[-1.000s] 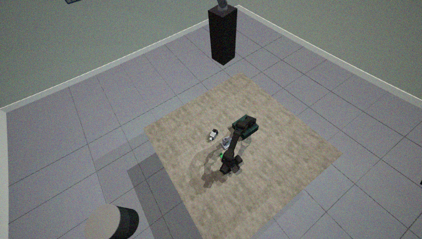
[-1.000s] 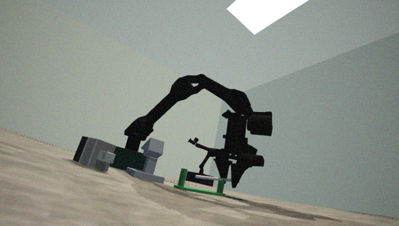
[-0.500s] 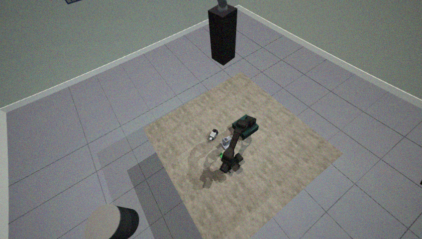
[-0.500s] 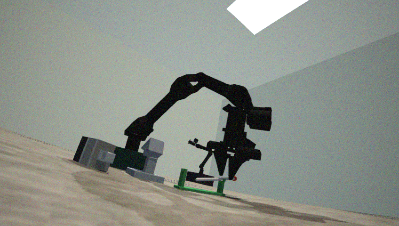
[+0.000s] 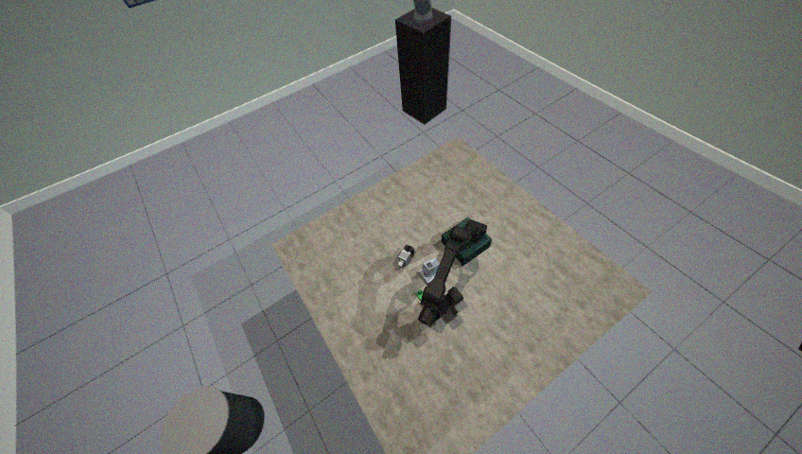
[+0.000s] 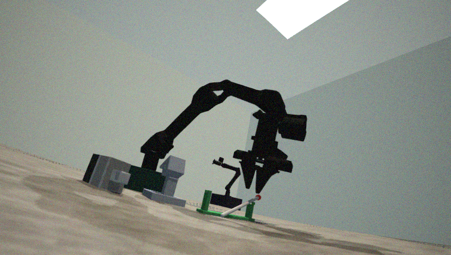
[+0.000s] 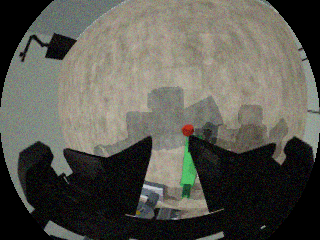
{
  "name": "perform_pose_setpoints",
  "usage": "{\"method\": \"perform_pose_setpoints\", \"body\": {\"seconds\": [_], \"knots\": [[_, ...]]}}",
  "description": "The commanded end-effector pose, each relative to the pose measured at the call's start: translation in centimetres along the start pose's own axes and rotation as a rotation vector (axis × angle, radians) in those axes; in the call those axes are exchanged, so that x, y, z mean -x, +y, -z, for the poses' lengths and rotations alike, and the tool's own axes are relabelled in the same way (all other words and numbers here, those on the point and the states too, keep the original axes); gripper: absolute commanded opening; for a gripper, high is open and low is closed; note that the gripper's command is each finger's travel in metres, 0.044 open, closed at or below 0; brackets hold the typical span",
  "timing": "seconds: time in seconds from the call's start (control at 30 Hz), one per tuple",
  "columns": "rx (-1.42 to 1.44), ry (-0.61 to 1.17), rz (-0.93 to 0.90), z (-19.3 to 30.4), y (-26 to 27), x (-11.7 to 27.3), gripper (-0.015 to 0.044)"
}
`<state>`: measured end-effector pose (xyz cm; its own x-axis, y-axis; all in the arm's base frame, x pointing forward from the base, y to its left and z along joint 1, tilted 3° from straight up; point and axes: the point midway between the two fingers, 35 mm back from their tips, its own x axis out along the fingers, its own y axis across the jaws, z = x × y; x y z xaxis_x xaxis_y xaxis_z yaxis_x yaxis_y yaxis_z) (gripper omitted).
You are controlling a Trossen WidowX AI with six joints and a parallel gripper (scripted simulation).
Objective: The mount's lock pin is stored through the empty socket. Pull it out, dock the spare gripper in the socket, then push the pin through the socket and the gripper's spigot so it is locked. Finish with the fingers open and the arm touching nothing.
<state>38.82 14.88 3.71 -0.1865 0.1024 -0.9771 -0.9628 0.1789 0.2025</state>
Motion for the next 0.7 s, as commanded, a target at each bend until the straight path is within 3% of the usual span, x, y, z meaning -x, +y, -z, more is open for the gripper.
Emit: {"method": "perform_pose_setpoints", "body": {"seconds": [0.0,0.2,0.37,0.57,0.67], "knots": [[0.0,-0.002,0.003,-0.1,0.2,1.0,0.02],[-0.002,0.008,-0.014,-0.1,0.7,1.9,0.02],[-0.002,0.011,-0.02,0.1,0.6,1.1,0.0331],[0.288,-0.182,0.142,4.0,-1.1,6.9,0.018],[0.333,-0.203,0.176,4.7,-1.3,7.8,0.018]]}}
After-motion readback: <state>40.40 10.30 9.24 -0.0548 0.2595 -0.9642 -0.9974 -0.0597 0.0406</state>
